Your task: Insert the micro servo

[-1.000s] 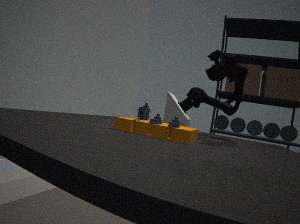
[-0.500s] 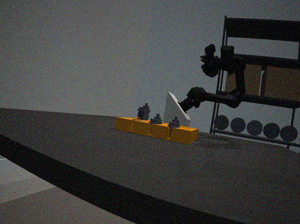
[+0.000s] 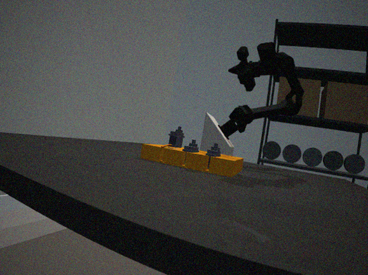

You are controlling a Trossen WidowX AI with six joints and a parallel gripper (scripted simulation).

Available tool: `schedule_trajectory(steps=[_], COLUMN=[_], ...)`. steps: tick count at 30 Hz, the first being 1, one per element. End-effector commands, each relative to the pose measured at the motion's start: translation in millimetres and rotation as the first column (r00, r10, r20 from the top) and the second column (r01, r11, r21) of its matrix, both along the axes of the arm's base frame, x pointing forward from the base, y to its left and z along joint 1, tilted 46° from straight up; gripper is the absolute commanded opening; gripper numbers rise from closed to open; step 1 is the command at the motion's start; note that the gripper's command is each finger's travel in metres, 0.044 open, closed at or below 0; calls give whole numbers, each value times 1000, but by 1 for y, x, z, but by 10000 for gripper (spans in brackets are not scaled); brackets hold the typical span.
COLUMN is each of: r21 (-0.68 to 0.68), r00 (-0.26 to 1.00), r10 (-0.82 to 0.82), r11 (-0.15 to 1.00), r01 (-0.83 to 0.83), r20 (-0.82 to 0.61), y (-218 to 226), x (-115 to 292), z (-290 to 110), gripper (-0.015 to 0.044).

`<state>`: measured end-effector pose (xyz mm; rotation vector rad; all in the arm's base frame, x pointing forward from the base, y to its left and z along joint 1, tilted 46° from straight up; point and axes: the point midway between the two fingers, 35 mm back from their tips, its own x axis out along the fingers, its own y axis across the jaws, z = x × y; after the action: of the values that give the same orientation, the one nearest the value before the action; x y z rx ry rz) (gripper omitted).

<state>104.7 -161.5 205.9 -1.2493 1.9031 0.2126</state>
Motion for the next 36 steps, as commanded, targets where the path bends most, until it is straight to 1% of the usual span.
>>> schedule_trajectory(steps=[1, 10, 18, 27, 36], r21=[99, 336, 528, 710, 826], r00=[999, 992, 978, 946, 885], r10=[-17, -92, -191, -324, -447], r11=[995, 940, 841, 668, 443], r01=[14, 58, 120, 223, 349], r20=[36, 86, 81, 8, -134], y=[4, 23, 47, 81, 119], x=[23, 73, 110, 143, 167], z=[-18, -65, -107, -154, -198], gripper=[0, 0, 0, 0, 0])
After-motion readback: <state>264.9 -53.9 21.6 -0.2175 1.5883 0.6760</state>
